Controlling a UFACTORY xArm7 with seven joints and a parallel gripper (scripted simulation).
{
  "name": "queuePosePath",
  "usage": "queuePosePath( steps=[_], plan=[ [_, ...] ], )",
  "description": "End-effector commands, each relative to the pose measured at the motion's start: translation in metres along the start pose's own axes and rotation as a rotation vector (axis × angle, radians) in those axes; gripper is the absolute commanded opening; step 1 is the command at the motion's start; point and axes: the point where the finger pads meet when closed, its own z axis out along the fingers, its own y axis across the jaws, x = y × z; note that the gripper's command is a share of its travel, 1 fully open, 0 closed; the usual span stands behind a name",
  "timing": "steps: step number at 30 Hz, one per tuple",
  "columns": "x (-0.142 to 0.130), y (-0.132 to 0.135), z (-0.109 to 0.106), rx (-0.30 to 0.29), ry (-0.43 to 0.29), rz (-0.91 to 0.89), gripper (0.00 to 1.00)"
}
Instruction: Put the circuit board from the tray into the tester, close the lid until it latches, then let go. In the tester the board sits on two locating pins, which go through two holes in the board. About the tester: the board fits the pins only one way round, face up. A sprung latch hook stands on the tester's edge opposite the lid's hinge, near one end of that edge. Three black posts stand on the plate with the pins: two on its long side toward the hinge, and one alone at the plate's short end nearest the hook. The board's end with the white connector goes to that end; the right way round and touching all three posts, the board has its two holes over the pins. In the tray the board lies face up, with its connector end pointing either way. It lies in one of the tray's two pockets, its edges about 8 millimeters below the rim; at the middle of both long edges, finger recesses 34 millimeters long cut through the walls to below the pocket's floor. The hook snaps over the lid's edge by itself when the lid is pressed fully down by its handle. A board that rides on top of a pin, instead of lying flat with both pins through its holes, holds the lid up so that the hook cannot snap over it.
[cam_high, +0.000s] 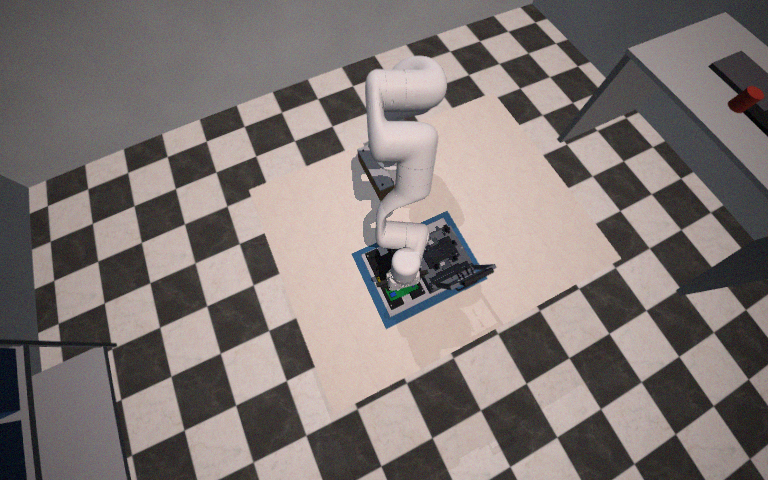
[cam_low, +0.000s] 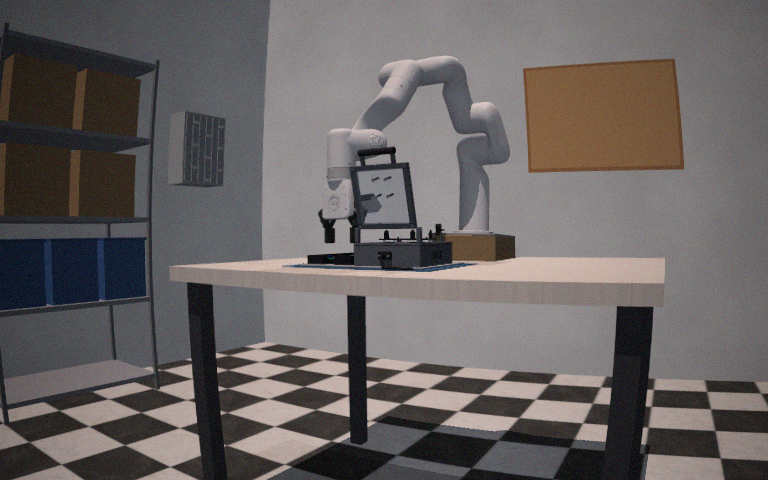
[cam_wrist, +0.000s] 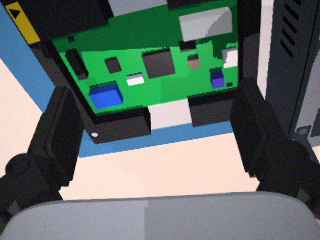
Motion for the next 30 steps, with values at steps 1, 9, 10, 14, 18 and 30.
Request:
queuePosePath(
  steps=[1, 9, 10, 14, 18, 30],
  plan=[
    [-0.0017, -0.0004, -0.0017, 0.006, -0.003, 0.116, 1.0],
    [-0.0017, -0.0004, -0.0017, 0.006, -0.004, 0.374, 1.0],
    [-0.0017, -0.0004, -0.0017, 0.006, -0.004, 0.404, 1.0],
    [-0.0017, -0.0004, -0.0017, 0.005, -0.004, 0.522, 1.0],
    [-0.0017, -0.0004, -0.0017, 0.005, -0.004, 0.604, 1.0],
    [-0.0017, -0.0004, -0.0017, 0.004, -0.005, 0.97, 1.0]
  ],
)
